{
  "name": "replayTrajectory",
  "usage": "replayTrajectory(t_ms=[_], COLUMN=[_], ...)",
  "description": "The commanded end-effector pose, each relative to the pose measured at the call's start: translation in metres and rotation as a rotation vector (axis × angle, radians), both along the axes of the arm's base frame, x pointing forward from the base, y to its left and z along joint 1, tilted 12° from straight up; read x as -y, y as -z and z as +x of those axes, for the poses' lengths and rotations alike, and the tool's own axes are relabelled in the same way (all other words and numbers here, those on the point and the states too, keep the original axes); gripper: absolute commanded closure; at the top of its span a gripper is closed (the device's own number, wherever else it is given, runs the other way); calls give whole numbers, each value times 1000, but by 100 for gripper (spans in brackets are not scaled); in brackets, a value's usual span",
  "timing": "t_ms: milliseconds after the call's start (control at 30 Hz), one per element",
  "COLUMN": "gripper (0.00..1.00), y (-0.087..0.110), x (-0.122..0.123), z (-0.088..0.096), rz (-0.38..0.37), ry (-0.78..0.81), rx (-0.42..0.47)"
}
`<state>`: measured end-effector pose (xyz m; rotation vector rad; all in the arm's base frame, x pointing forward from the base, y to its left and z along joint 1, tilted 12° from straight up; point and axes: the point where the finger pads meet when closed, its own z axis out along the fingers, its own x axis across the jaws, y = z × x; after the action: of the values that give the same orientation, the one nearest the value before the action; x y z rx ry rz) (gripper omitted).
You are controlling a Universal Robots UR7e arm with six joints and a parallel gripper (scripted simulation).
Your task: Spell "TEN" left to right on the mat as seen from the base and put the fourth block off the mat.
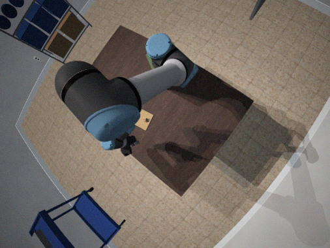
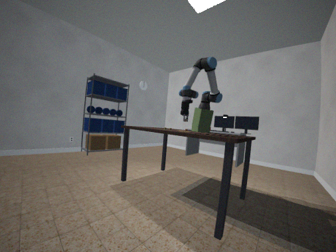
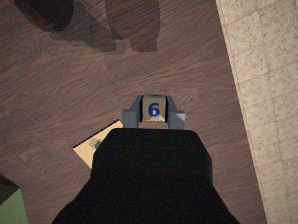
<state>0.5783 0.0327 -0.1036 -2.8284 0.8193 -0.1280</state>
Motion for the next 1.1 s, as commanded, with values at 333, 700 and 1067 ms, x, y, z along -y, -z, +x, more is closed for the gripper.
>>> replayTrajectory(t_ms=[333, 700, 1067], gripper=[51, 51, 51], y=[0, 0, 1], x=[0, 1, 3], z=[1, 4, 9], rz=[4, 17, 37], ry=[31, 126, 266], rx=[-4, -19, -42])
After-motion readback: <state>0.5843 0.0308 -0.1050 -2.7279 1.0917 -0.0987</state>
